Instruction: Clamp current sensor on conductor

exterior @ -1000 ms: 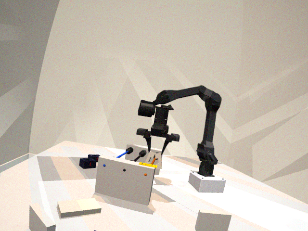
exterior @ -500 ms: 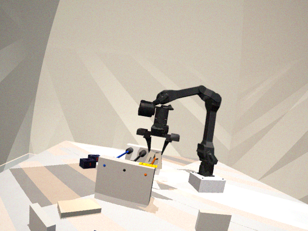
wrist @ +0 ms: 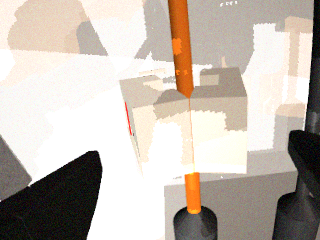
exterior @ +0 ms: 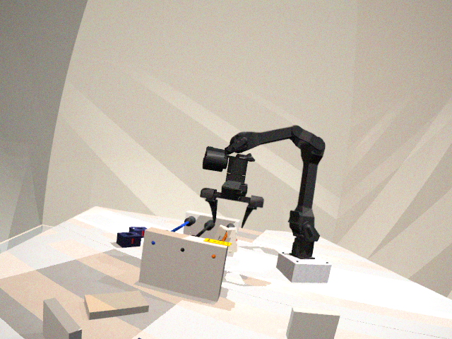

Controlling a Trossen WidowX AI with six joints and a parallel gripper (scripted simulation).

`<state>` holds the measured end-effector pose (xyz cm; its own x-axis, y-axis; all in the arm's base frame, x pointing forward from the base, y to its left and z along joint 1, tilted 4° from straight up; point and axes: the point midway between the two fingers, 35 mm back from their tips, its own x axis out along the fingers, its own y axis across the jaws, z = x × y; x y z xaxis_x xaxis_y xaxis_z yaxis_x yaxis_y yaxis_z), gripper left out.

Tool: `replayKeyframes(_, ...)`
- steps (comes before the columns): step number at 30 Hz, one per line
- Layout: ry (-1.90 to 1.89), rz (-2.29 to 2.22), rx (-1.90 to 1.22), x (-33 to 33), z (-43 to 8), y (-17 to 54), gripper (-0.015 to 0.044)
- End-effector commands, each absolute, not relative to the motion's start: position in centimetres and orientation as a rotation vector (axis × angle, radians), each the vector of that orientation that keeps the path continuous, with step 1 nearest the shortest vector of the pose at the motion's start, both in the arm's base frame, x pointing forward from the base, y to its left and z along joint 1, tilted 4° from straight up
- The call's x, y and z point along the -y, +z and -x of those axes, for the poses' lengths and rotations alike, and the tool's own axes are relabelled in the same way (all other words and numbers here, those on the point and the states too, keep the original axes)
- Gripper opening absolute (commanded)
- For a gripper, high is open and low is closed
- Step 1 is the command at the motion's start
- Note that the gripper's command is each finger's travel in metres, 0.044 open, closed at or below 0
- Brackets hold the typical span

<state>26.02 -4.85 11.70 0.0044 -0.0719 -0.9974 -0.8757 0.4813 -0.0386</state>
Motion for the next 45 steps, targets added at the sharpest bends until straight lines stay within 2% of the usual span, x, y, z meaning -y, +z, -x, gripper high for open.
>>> replayKeyframes(1,0.781,0.887,-1.439,4.8,-26.0,11.7,0.044)
replayKeyframes(5,0.782,0.887,-1.439,4.9,-26.0,11.5,0.044)
replayKeyframes(10,0.796,0.881,-1.443,5.2,-26.1,7.5,0.044)
replayKeyframes(36,0.796,0.881,-1.443,5.4,-26.0,4.5,0.044)
replayKeyframes(45,0.79,0.88,-1.447,5.4,-26.1,4.9,0.038)
